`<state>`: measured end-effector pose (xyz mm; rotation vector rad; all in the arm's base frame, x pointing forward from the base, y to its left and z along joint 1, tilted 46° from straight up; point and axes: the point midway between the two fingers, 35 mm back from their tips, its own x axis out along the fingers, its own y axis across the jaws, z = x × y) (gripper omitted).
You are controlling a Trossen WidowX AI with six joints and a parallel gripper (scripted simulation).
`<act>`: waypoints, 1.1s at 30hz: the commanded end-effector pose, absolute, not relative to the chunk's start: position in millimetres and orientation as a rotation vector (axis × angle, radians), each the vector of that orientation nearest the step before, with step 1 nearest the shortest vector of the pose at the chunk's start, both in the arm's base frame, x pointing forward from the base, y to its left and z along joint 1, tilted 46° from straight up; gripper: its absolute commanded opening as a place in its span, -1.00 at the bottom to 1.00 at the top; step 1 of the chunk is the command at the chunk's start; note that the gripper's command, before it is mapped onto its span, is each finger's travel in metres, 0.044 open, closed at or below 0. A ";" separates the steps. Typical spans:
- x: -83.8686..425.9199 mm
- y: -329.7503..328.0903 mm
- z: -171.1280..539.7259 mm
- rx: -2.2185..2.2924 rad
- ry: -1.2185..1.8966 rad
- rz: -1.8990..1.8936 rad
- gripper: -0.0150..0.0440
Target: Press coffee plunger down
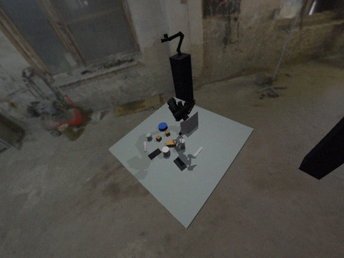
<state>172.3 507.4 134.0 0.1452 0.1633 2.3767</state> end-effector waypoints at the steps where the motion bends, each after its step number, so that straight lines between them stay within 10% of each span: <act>1: 172.6 508.2 134.7 0.151 0.168 2.368 0.95; 17: 210.5 506.6 111.8 0.208 0.560 1.478 1.00; 33: 215.7 301.7 29.9 -0.501 0.737 0.555 1.00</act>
